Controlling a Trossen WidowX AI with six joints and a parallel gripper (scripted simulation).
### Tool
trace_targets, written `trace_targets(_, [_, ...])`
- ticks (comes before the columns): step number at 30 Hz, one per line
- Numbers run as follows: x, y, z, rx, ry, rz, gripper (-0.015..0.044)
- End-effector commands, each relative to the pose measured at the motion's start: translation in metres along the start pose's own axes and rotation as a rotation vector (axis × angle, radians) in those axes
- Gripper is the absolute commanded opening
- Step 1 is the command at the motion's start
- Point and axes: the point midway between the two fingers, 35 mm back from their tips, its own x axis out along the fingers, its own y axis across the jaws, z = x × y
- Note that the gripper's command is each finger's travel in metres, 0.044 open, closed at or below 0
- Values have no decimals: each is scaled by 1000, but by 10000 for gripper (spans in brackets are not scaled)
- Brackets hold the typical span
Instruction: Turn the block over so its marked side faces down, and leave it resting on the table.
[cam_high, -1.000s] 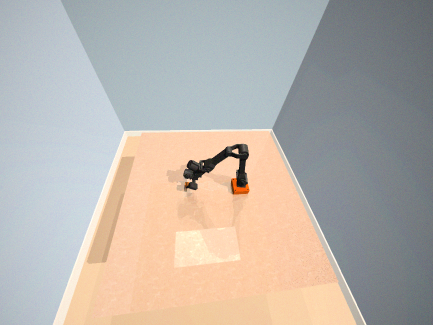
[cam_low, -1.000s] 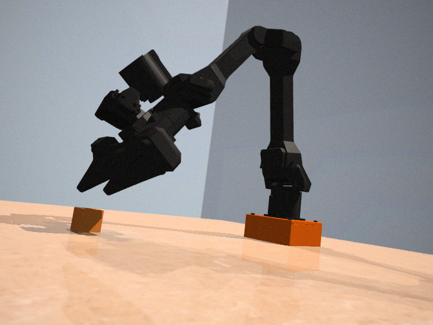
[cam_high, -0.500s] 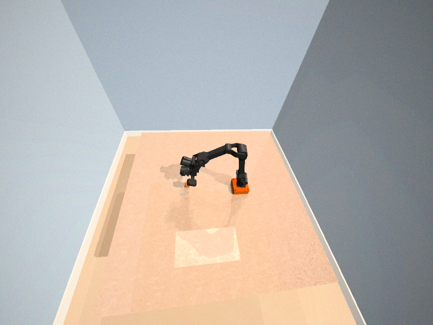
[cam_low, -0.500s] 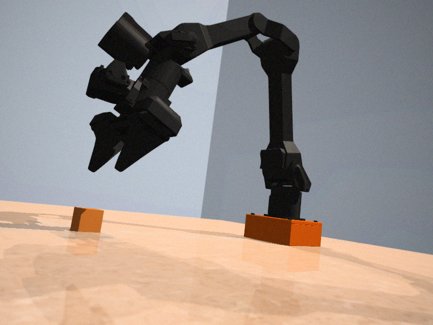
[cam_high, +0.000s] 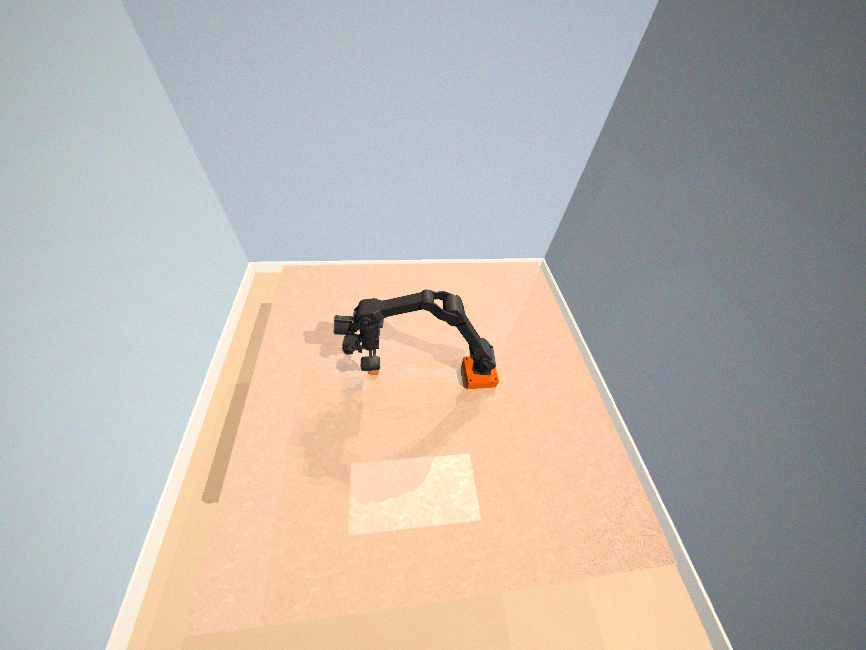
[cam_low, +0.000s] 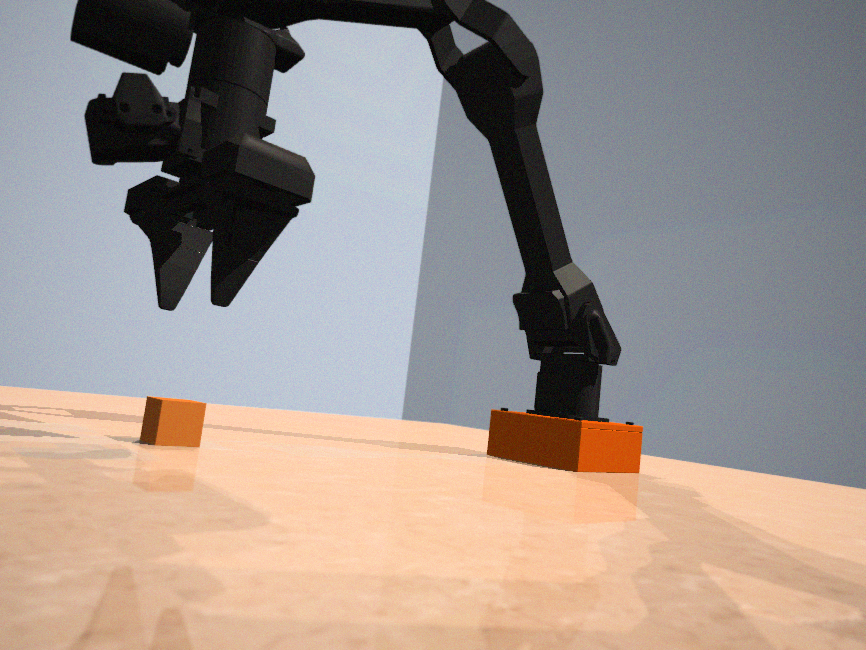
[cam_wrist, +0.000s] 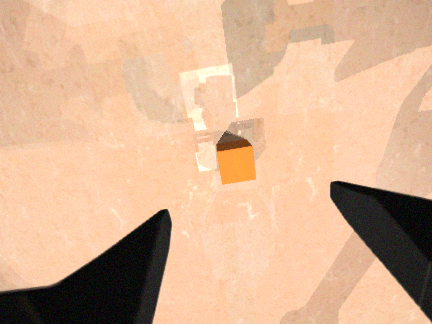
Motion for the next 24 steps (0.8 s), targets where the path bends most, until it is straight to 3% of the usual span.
trace_targets(1, [10, -1, 0, 4, 15, -5, 440])
trace_targets(4, [34, -1, -1, 4, 15, -5, 440])
trace_targets(24, [67, -2, -1, 4, 15, -5, 440])
